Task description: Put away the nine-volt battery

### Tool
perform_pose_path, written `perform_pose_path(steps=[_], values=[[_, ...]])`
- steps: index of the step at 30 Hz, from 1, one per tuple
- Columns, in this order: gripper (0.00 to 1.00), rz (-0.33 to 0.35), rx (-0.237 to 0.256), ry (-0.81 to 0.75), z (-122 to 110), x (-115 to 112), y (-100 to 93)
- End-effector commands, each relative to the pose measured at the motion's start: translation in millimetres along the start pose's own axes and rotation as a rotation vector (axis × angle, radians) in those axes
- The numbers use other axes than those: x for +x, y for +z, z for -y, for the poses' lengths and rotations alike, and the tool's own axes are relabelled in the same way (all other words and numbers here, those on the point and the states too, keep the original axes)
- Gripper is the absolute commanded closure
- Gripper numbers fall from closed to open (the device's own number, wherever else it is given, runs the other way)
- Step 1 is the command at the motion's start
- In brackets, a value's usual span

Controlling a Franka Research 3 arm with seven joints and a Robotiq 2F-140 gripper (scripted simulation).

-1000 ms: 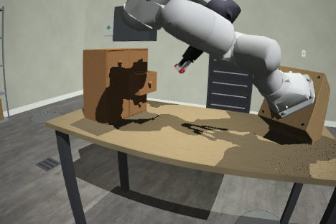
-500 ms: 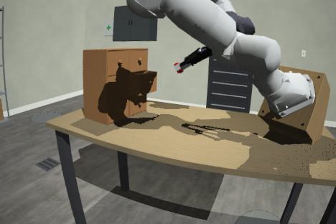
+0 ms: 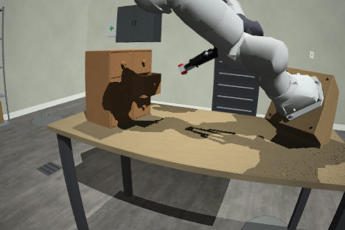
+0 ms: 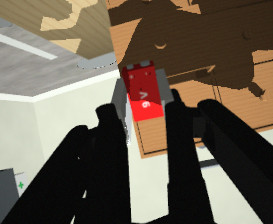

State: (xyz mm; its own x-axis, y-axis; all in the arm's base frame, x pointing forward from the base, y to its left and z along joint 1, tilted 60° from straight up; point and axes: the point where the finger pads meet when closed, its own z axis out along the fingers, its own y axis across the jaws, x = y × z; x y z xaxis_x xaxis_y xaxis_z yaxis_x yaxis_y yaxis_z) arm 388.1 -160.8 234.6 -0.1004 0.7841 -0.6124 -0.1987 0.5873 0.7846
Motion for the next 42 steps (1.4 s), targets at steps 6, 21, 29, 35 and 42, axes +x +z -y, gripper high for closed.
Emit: perform_pose_path(steps=[6, 21, 29, 35, 42], values=[[0.86, 0.005, 0.0, -0.038, 0.8, -3.5, 2.5], [0.86, 0.005, 0.0, -0.038, 0.3, -15.9, 23.8], [0.86, 0.005, 0.0, -0.038, -0.1, -26.2, 41.5], [0.86, 0.005, 0.0, -0.038, -0.6, -40.1, 65.3], [0.86, 0.005, 0.0, -0.038, -1.2, -56.6, 93.6]])
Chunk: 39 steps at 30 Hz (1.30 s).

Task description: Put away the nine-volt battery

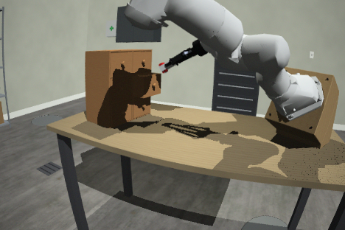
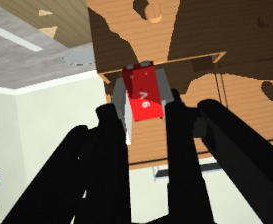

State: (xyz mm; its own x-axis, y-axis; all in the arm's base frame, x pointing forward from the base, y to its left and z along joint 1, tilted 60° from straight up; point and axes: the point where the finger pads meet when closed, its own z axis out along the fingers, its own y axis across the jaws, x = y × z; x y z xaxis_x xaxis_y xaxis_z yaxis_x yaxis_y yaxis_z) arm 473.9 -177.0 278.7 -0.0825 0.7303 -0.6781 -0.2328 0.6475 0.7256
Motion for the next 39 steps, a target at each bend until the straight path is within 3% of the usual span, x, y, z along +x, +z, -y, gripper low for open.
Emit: perform_pose_path(steps=[1, 18, 39], values=[[0.86, 0.006, 0.027, 0.049, 8.0, -9.8, 12.3], [0.86, 0.006, 0.027, 0.049, 10.2, -32.8, 51.8], [0.86, 0.006, 0.027, 0.049, 10.8, -39.9, 63.9]])
